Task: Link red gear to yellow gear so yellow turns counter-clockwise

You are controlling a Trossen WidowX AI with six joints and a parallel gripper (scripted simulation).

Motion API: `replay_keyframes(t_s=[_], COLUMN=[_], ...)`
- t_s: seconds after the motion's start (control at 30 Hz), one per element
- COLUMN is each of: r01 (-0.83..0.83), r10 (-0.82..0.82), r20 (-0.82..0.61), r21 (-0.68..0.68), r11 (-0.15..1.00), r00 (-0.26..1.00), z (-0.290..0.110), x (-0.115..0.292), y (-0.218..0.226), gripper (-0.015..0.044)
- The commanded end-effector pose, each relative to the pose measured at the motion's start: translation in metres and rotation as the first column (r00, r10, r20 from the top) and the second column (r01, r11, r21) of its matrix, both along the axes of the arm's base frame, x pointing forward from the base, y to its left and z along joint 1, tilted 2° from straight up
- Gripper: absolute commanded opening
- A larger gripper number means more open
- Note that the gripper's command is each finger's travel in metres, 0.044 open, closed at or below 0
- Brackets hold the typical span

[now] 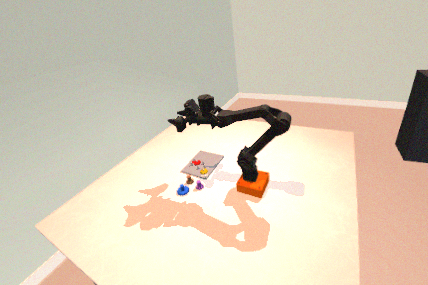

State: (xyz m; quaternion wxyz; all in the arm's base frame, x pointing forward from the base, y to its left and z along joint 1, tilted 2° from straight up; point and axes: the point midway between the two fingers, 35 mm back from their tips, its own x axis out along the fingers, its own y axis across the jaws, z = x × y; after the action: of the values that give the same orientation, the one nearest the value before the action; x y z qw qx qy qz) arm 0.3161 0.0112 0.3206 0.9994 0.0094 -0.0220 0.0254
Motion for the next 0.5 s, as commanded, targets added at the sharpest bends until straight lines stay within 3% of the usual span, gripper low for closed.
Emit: replay_keyframes(t_s=[0.0,0.23,0.47], r01=[-0.001,-0.072,-0.193], r10=[0.001,0.045,0.036], r20=[-0.012,-0.479,-0.884], r21=[-0.001,-0.038,-0.062], r11=[1.000,0.997,0.979], r00=[1.000,0.877,0.466], z=[-0.002,-0.091,-0.193], x=[0.002,0.039,0.031], y=[0.001,0.023,0.047], gripper=[0.0426,0.0440,0.0440])
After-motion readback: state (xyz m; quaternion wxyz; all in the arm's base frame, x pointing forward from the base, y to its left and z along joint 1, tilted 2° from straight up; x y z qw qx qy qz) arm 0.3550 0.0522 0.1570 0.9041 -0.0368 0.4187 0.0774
